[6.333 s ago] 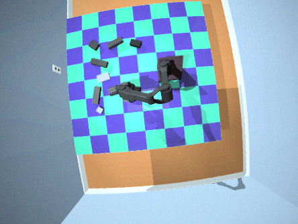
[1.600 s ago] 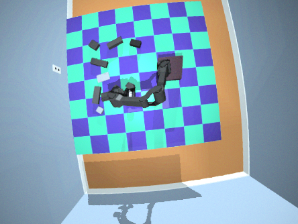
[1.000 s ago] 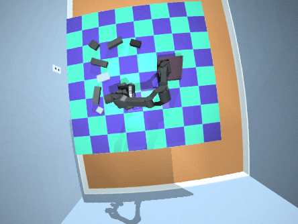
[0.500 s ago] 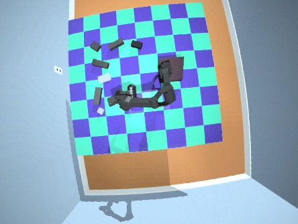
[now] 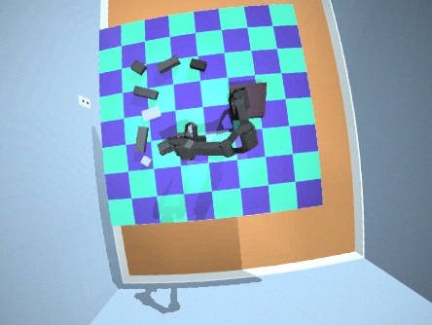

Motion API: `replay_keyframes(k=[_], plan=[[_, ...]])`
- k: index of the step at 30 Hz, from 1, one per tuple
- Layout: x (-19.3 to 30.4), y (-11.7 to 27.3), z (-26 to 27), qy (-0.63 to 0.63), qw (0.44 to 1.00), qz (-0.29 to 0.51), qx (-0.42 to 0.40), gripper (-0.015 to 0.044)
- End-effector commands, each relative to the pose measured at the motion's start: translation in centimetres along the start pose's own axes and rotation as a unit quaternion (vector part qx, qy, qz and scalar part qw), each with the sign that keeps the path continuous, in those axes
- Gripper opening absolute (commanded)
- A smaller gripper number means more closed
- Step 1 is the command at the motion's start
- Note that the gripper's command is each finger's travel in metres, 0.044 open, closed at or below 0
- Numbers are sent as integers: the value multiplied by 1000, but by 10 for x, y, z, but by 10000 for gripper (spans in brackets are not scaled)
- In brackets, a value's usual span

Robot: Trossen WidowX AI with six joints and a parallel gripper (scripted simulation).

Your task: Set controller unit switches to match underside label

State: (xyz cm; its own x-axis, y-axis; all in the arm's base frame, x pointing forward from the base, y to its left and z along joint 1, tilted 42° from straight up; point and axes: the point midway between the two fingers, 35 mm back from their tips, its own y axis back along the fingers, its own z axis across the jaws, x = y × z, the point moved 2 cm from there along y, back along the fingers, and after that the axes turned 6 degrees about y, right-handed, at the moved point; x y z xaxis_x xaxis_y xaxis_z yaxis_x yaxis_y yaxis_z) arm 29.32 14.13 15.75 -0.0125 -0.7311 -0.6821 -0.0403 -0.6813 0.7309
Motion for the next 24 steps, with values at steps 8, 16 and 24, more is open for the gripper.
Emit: replay_keyframes(k=[8,16,24], plan=[[1,-14,-2,7,1000,3,2,440],[1,-27,-3,7,1000,3,2,440],[0,-39,-3,6,1000,3,3,440]])
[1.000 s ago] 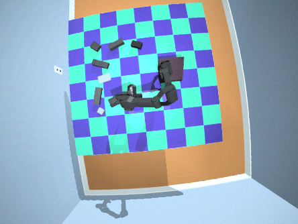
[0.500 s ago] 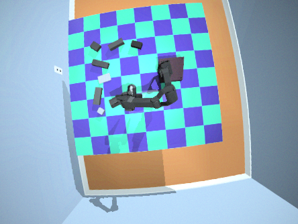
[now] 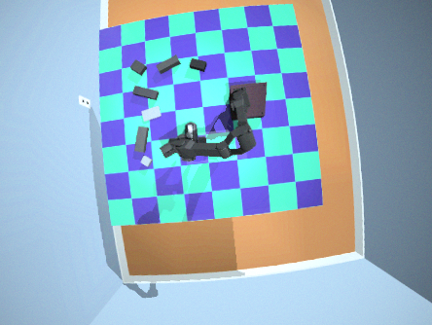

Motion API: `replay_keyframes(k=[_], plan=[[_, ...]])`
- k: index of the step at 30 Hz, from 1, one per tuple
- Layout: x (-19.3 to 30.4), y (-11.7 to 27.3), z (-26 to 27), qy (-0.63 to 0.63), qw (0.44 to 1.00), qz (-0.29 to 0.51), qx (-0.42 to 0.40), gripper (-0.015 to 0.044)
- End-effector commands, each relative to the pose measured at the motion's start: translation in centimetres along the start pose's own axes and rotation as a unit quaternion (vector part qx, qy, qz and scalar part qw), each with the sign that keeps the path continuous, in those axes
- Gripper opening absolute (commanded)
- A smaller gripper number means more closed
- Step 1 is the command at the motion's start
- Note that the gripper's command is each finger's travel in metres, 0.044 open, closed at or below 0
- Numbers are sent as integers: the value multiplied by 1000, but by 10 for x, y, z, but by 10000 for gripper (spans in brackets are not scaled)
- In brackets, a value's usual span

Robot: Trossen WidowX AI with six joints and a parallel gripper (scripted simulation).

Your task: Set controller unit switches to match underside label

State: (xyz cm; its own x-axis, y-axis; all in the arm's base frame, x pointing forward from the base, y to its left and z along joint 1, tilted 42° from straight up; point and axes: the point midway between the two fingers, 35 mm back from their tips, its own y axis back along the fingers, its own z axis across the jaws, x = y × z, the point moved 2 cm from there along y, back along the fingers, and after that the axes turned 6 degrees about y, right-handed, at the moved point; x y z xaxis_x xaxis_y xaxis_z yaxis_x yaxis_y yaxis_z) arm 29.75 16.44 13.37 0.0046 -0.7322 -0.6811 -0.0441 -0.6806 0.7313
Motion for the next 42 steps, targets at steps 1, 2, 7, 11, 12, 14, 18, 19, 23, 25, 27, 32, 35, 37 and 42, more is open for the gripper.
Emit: replay_keyframes(k=[1,2,7,11,12,14,18,19,23,25,27,32,35,37,42], plan=[[1,-8,0,-3,1000,2,1,440],[1,-9,0,-3,1000,2,1,440],[1,-17,0,-3,1000,2,1,440],[1,-24,1,-3,1000,1,1,440],[1,-25,1,-3,1000,1,1,440],[1,-27,1,-3,1000,1,1,440],[1,-28,1,-3,1000,1,1,361],[1,-28,1,-3,1000,1,1,335],[1,-28,1,-3,1000,1,1,327],[1,-28,1,-3,1000,1,1,327],[1,-28,1,-3,1000,1,1,327],[1,-28,1,-3,1000,1,1,327],[1,-27,1,-3,1000,1,1,327],[1,-26,1,-3,1000,1,1,327],[2,-23,1,-3,1000,1,1,336]])
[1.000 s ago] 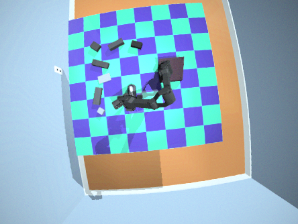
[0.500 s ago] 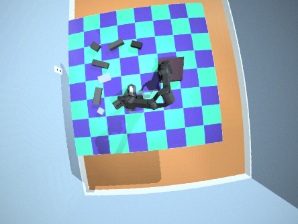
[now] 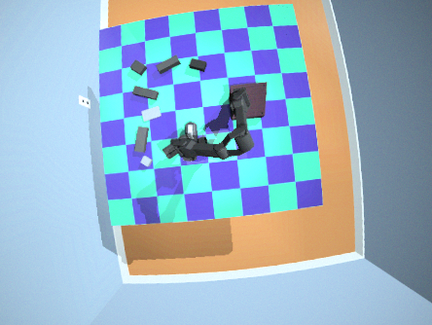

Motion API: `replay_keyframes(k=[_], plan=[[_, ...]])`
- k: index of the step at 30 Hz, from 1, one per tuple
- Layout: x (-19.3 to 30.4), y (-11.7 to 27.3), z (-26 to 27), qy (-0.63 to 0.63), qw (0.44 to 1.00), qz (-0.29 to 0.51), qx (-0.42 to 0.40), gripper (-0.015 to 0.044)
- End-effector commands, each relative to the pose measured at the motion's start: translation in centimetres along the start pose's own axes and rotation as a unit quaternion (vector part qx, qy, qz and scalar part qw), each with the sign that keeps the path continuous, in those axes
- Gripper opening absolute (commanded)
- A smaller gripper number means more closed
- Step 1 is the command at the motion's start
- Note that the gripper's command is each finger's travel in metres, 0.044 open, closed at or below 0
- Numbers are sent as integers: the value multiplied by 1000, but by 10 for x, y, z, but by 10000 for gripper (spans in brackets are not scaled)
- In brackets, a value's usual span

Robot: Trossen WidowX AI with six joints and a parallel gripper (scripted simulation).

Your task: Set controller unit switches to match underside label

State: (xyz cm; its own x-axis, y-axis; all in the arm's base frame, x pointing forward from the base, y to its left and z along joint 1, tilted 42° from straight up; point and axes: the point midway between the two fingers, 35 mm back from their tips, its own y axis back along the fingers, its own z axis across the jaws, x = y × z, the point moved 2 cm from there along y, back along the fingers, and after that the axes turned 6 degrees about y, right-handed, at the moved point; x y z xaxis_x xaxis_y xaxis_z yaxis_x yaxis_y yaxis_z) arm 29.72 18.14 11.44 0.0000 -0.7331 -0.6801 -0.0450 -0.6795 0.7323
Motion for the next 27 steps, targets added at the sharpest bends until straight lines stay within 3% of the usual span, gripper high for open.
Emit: replay_keyframes(k=[1,27], plan=[[1,3,0,-1,1000,1,1,336],[8,23,0,-1,1000,1,1,336]])
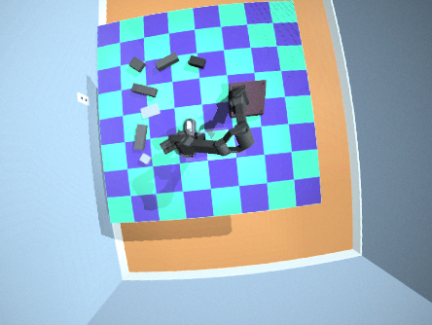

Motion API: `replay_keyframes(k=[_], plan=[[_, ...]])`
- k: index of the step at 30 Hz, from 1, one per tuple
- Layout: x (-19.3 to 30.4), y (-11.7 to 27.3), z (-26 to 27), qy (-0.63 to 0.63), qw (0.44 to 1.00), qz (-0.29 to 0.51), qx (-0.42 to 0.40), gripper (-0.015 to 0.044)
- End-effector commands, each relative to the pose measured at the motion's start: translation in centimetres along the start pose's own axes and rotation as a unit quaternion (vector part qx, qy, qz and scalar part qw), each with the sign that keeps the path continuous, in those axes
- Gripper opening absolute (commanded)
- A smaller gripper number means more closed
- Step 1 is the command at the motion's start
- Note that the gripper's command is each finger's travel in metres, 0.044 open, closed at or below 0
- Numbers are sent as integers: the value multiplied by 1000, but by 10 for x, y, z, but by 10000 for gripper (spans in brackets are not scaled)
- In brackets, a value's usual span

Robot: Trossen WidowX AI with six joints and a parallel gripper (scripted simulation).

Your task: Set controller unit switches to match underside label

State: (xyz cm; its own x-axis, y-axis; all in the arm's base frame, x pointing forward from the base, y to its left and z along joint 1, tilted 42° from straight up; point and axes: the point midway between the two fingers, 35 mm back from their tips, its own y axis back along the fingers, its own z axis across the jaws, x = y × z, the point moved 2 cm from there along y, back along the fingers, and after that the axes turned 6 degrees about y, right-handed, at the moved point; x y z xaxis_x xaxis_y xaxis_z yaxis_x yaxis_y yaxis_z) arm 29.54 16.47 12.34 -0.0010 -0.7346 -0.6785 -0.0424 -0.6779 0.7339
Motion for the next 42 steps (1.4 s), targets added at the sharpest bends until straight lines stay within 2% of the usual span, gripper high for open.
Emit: replay_keyframes(k=[1,42], plan=[[2,5,-1,-1,1000,0,2,336],[20,34,1,-1,1000,1,2,336]])
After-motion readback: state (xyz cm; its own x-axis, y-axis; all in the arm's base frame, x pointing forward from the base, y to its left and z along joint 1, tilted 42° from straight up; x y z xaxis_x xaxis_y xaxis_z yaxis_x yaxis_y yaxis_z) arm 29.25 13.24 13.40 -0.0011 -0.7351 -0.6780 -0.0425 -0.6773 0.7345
